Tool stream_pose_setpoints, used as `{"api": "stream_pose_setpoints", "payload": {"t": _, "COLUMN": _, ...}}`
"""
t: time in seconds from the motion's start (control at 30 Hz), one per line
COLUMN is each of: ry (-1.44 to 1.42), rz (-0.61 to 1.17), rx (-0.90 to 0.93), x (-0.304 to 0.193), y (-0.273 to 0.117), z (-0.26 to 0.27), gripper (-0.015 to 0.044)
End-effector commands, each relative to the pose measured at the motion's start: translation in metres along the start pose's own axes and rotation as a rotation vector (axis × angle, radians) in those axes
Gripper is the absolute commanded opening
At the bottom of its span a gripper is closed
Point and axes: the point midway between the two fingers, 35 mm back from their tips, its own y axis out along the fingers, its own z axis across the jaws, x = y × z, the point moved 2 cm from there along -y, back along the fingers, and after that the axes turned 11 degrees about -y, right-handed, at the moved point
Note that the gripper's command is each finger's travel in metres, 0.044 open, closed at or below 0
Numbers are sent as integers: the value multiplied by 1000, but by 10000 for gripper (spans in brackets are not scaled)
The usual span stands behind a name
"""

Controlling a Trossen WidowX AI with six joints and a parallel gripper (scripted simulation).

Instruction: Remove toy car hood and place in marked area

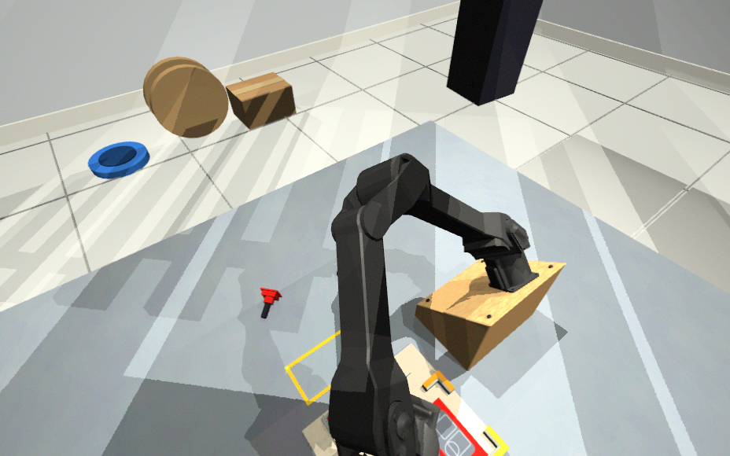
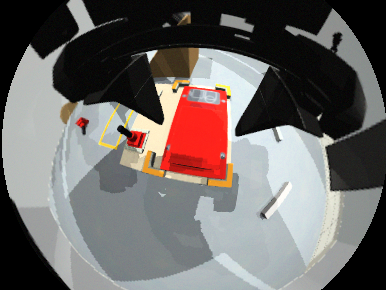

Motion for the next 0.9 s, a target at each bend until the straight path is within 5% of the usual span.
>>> {"api": "stream_pose_setpoints", "payload": {"t": 0.0, "ry": -10, "rz": 6, "rx": -8, "x": -2, "y": 7, "z": 1, "gripper": 440}}
{"api": "stream_pose_setpoints", "payload": {"t": 0.87, "ry": -10, "rz": 6, "rx": -9, "x": -4, "y": 23, "z": 0, "gripper": 440}}
